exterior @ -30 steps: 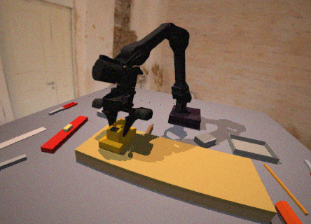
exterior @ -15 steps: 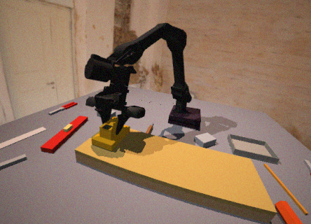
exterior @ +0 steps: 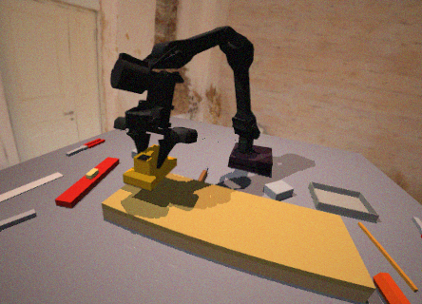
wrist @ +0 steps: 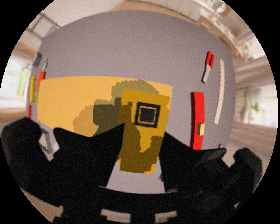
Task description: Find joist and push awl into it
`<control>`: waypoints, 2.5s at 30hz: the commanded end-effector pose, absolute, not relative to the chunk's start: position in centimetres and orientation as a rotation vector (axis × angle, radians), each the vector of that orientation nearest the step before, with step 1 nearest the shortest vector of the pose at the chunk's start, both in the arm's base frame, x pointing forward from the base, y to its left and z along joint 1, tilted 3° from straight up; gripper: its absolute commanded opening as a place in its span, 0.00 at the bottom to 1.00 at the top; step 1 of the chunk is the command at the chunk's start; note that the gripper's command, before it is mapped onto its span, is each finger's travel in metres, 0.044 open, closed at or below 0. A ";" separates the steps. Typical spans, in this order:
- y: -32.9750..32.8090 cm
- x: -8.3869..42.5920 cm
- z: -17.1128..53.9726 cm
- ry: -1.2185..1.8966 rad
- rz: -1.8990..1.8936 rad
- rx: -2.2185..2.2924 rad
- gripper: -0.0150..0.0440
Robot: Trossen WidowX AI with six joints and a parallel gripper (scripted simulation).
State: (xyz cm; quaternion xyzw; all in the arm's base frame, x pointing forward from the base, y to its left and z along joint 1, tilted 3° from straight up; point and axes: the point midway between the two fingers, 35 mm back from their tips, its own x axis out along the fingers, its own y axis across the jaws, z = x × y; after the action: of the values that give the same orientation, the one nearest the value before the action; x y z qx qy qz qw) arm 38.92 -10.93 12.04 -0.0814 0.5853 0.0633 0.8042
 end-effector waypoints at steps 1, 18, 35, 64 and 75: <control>-10.9 39.0 14.8 1.231 0.127 -0.183 0.25; -7.8 39.0 17.7 1.229 0.193 -0.229 0.25; 3.8 39.0 16.5 1.207 0.445 -0.403 0.25; 21.6 31.5 14.3 1.129 0.867 -0.706 0.25; 26.8 26.6 13.4 1.085 1.024 -0.823 0.25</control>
State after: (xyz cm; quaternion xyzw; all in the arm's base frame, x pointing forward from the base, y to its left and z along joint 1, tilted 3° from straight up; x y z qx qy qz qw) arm 27.75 25.63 13.18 -0.3535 0.4921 0.4390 0.6635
